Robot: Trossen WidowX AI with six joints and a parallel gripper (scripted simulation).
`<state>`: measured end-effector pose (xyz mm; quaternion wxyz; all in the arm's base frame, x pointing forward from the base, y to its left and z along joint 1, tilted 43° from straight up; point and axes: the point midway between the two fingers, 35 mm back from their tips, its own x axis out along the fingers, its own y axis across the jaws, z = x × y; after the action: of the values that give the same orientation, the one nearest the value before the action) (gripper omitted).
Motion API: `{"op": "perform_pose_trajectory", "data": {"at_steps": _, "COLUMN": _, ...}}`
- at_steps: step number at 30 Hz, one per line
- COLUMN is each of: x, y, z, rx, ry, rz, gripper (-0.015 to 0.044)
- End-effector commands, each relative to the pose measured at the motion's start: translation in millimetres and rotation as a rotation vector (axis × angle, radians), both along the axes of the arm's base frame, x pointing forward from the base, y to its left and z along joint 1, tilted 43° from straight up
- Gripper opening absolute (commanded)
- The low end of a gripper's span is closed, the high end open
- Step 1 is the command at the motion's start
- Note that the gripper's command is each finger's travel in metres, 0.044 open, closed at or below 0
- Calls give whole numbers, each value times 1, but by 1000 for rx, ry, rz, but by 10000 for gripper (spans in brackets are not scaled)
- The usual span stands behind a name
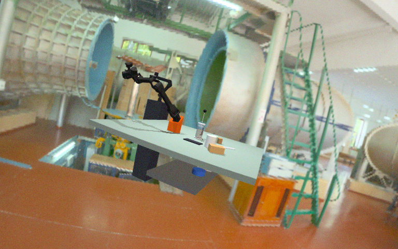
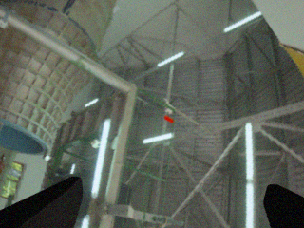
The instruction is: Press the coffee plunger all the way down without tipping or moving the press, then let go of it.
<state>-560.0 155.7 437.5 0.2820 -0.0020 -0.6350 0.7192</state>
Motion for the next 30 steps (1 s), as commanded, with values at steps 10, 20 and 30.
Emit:
{"op": "perform_pose_trajectory", "data": {"at_steps": 10, "x": 34, "y": 80, "z": -35, "rx": -172, "ry": -62, "rz": -140, "gripper": 440}}
{"op": "perform_pose_trajectory", "data": {"at_steps": 20, "x": 117, "y": 188, "z": -90, "rx": -465, "ry": -93, "rz": -405, "gripper": 440}}
{"op": "perform_pose_trajectory", "data": {"at_steps": 30, "x": 259, "y": 273, "z": -158, "rx": -825, "ry": -3, "rz": -801, "gripper": 440}}
